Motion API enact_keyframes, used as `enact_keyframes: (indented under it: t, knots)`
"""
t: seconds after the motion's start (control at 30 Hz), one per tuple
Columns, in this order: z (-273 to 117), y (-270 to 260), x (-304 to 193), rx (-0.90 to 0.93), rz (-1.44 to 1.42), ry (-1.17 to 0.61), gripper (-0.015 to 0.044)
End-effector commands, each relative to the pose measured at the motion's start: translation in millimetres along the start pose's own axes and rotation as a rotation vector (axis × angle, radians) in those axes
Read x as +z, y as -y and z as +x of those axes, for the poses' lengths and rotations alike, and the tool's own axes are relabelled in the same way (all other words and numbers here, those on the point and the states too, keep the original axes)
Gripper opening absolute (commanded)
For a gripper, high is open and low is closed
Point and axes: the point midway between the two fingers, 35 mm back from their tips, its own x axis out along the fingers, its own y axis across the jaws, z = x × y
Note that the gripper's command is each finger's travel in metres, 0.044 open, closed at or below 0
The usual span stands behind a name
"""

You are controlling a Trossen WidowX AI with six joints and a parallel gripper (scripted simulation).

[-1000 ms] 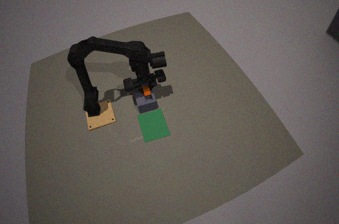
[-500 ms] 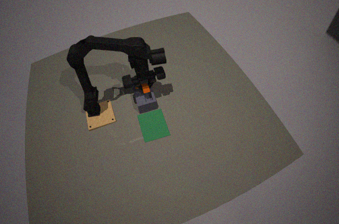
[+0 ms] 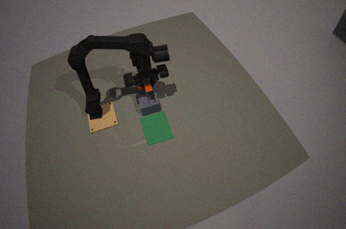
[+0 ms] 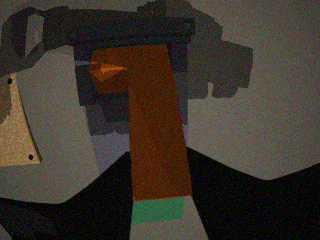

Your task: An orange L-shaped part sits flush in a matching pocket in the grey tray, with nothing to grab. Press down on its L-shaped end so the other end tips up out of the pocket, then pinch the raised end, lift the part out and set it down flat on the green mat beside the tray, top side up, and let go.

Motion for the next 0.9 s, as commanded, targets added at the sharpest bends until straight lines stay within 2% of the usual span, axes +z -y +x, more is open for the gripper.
enact_keyframes:
  t: [0.0,0.87]
  knots:
    - [-10.9,1.6,0.8,-0.012,-0.005,0.004,0.0]
    - [-43.4,1.1,0.7,-0.012,-0.004,0.004,0.0]
